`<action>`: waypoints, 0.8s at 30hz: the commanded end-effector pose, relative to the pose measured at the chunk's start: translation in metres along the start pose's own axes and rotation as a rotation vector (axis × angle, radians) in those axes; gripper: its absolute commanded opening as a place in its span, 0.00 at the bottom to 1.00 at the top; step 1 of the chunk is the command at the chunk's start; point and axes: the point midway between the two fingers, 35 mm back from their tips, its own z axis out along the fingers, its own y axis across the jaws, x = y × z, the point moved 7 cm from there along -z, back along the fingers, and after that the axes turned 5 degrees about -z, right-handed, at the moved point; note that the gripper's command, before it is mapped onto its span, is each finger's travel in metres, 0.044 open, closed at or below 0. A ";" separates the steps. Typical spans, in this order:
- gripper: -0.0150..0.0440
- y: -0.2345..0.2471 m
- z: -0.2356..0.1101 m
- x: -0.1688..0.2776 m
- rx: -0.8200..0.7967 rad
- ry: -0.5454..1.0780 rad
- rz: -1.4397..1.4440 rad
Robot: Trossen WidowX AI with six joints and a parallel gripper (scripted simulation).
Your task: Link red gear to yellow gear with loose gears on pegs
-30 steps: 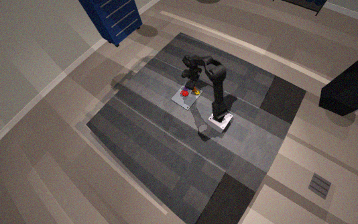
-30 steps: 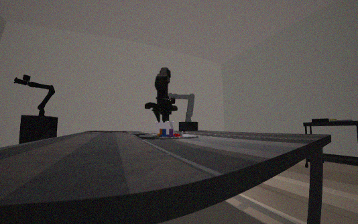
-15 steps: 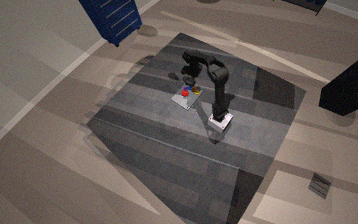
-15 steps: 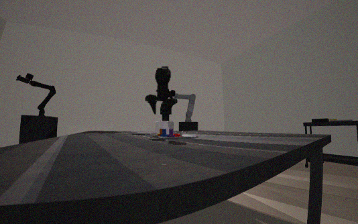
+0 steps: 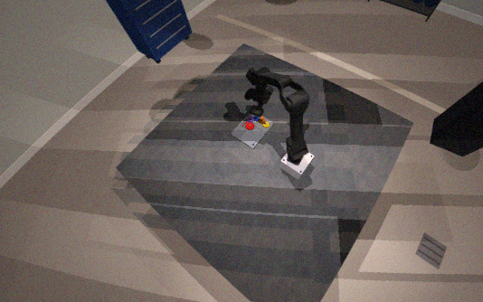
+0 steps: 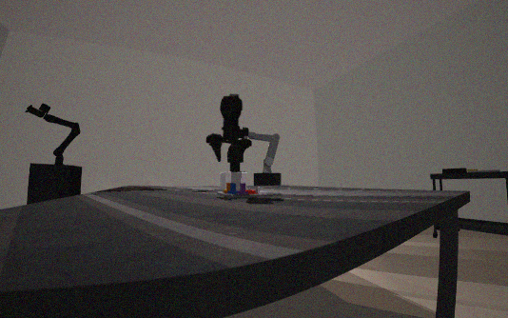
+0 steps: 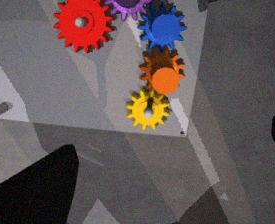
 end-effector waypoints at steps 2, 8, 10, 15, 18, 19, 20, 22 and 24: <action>1.00 0.000 -0.001 0.000 0.001 -0.002 -0.004; 1.00 0.000 -0.001 0.000 0.001 -0.002 -0.004; 1.00 0.000 -0.001 0.000 0.001 -0.002 -0.004; 1.00 0.000 -0.001 0.000 0.001 -0.002 -0.004; 1.00 0.000 -0.001 0.000 0.001 -0.002 -0.004; 1.00 0.000 -0.001 0.000 0.001 -0.002 -0.004; 1.00 0.000 -0.001 0.000 0.001 -0.002 -0.004; 1.00 0.000 -0.001 0.000 0.001 -0.002 -0.004; 1.00 0.002 -0.001 -0.002 0.000 -0.002 -0.004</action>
